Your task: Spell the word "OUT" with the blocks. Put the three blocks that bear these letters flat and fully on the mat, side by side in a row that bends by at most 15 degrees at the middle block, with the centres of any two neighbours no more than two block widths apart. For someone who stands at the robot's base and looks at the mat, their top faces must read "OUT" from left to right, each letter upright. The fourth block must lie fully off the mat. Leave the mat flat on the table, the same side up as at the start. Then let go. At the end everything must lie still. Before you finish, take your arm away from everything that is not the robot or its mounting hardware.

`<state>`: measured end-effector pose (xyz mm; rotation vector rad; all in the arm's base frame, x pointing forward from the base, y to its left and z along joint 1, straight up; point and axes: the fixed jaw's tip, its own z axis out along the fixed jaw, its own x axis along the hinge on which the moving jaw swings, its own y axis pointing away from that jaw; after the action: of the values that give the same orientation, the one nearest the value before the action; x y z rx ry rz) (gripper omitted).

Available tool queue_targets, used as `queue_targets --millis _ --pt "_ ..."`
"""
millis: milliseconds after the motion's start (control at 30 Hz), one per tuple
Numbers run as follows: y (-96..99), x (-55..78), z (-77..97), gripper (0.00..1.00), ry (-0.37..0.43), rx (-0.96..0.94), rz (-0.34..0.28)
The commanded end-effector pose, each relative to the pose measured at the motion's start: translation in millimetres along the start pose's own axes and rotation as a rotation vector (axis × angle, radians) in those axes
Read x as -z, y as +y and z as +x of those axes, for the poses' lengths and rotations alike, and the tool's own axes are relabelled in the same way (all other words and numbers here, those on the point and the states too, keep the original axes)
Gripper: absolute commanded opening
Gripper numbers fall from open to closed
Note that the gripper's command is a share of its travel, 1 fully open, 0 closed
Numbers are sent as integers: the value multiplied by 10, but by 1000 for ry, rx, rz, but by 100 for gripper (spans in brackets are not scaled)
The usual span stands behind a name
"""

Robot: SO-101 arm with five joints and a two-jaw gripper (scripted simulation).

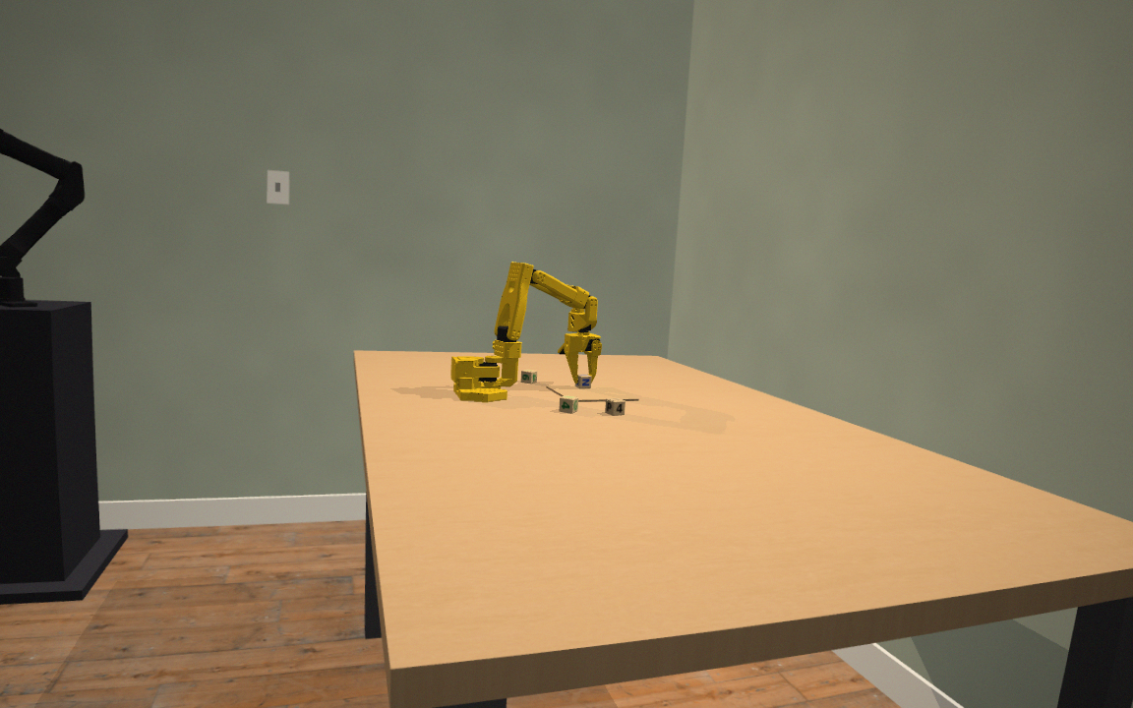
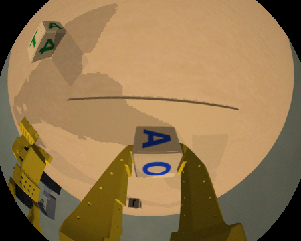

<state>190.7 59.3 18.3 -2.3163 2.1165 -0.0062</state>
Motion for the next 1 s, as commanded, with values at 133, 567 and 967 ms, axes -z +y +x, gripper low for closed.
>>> queue_targets --millis 133,567,967 --pt "-93 111 -30 14 -17 1 72" --pt "-93 111 -30 22 -17 1 72" --pt "-93 111 -30 32 -17 1 72"
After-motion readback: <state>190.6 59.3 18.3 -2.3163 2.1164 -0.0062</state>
